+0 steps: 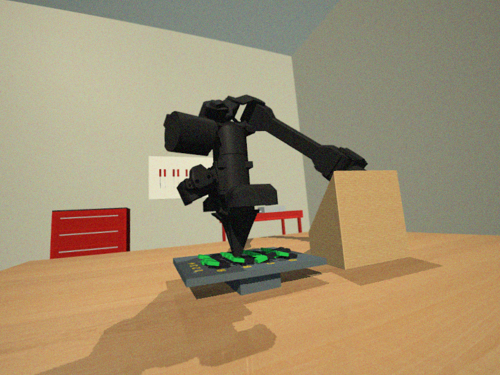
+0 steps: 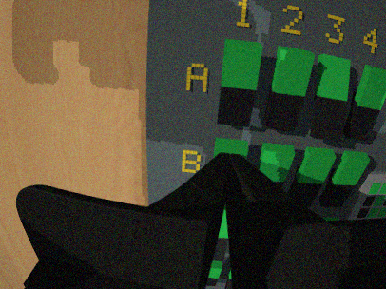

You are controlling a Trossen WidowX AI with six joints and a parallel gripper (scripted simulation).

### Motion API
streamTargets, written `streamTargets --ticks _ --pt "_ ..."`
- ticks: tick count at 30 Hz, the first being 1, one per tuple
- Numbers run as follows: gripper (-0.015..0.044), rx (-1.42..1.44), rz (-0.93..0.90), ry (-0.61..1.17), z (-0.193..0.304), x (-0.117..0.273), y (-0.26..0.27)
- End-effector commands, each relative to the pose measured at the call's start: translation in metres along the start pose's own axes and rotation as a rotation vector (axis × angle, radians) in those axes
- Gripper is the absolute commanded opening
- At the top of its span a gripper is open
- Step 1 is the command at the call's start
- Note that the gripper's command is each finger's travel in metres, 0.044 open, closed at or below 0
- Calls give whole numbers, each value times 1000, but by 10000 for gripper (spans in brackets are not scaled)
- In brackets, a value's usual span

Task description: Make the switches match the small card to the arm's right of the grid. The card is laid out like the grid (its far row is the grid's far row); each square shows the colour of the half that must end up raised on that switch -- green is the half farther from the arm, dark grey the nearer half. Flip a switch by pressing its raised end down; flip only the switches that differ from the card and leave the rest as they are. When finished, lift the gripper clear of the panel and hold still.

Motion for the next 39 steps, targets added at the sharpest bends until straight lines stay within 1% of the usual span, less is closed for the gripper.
streamTargets --ticks 1,38,39 --pt "0 2 4 -2 0 -1 0" --pt "0 2 4 -2 0 -6 0" --pt "0 0 1 -2 0 -2 0"
Point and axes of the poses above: the point midway between the two fingers, 35 mm back from their tips, its own x axis back along the fingers, its own y axis across the jaws, z = x × y, the point moved 8 cm from there along x, back along the fingers, and after that the axes turned 5 degrees about x, right-handed, at the moved point
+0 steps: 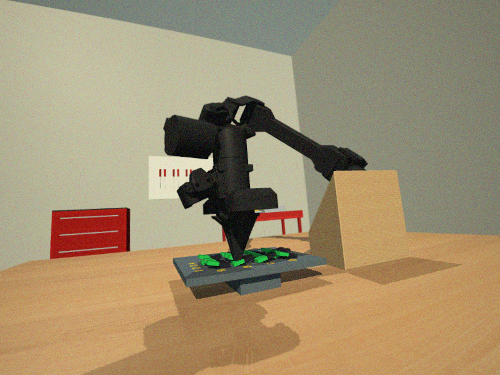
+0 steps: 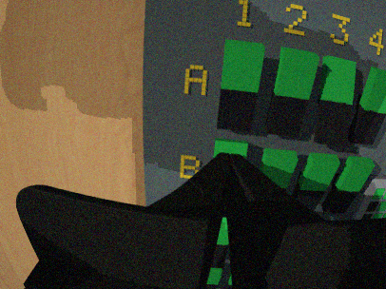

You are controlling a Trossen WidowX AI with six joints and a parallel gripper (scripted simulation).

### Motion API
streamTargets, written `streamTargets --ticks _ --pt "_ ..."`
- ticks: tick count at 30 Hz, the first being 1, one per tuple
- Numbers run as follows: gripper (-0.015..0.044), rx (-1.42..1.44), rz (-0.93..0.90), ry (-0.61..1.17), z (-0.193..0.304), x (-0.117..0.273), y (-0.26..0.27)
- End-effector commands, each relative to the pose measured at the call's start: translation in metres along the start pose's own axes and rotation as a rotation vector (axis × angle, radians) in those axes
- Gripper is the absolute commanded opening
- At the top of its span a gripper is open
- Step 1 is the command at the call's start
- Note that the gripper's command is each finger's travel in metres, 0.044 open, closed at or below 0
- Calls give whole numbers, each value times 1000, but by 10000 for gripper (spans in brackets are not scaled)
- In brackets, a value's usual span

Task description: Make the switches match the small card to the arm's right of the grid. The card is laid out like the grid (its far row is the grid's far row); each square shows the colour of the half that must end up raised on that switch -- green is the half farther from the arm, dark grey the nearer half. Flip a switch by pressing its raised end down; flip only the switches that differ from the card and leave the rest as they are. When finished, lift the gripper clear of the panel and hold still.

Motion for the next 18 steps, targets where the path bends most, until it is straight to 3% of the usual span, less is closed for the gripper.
streamTargets --ticks 1,5,18 --pt "0 0 0 -7 0 14 0" --pt "0 2 3 -28 4 65 1" --pt "0 3 4 -19 6 53 -39"
Point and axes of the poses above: the point midway between the two fingers, 35 mm back from their tips, its own x axis back along the fingers, its own y axis across the jaws, z = x × y, the point moved 8 cm from there along x, back along the fingers, and after that the axes turned 5 degrees about x, right-handed, at the moved point
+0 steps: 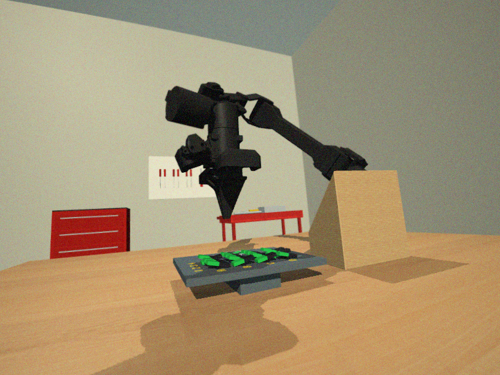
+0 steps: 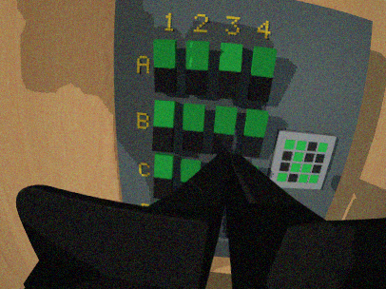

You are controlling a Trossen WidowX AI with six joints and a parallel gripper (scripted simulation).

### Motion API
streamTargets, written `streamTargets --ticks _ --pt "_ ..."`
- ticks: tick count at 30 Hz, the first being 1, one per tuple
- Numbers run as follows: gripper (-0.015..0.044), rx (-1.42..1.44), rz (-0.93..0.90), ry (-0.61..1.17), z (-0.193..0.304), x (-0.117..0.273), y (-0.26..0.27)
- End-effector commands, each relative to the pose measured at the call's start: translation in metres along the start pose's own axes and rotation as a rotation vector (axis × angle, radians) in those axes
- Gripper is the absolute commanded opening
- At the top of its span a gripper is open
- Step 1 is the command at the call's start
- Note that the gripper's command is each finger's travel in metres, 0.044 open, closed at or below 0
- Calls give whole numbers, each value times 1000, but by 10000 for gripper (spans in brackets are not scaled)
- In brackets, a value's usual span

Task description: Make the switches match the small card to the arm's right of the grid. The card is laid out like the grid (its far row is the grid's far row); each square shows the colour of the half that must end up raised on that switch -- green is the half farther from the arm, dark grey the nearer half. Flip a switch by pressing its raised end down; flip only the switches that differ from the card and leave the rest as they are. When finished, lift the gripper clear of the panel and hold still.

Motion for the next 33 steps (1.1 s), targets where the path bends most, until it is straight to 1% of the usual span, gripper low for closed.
streamTargets --ticks 1,3,21,33 --pt "0 10 2 15 -1 -21 0" --pt "0 10 2 23 -1 -33 -1" --pt "0 10 3 24 -1 -56 -1" --pt "0 10 3 24 -1 -57 -1"
Point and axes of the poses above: the point midway between the two fingers, 35 mm back from their tips, its own x axis back along the fingers, its own y axis across the jaws, z = x × y, the point moved 8 cm from there along x, back along the fingers, and after that the axes turned 5 degrees about x, right-handed, at the moved point
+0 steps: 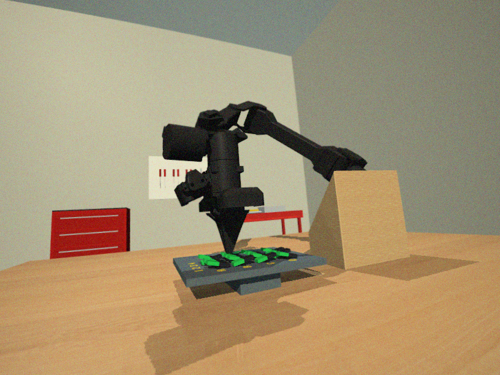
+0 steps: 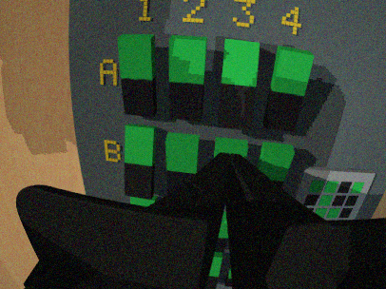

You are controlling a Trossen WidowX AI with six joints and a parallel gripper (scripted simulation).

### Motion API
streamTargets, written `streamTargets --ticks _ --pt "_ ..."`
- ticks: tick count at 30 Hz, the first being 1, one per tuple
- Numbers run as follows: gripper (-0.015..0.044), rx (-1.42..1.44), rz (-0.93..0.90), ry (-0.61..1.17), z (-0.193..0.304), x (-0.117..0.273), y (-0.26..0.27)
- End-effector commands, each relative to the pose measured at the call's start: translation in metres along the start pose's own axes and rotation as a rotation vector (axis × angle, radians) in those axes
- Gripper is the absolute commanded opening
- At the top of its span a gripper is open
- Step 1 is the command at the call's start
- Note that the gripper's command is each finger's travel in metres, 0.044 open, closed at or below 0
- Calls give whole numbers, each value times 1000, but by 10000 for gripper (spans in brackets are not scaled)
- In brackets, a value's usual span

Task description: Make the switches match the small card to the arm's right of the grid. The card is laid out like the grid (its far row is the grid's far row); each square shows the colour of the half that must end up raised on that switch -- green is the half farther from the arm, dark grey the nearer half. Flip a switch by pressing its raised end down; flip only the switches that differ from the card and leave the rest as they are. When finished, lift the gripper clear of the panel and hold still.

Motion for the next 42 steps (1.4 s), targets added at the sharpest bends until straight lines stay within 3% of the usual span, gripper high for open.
streamTargets --ticks 1,42 --pt "0 2 4 -1 0 0 0" --pt "0 2 4 -1 0 -5 0"
Point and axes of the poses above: the point midway between the two fingers, 35 mm back from their tips, its own x axis back along the fingers, its own y axis across the jaws, z = x × y, the point moved 8 cm from there along x, back along the fingers, and after that the axes turned 5 degrees about x, right-handed, at the moved point
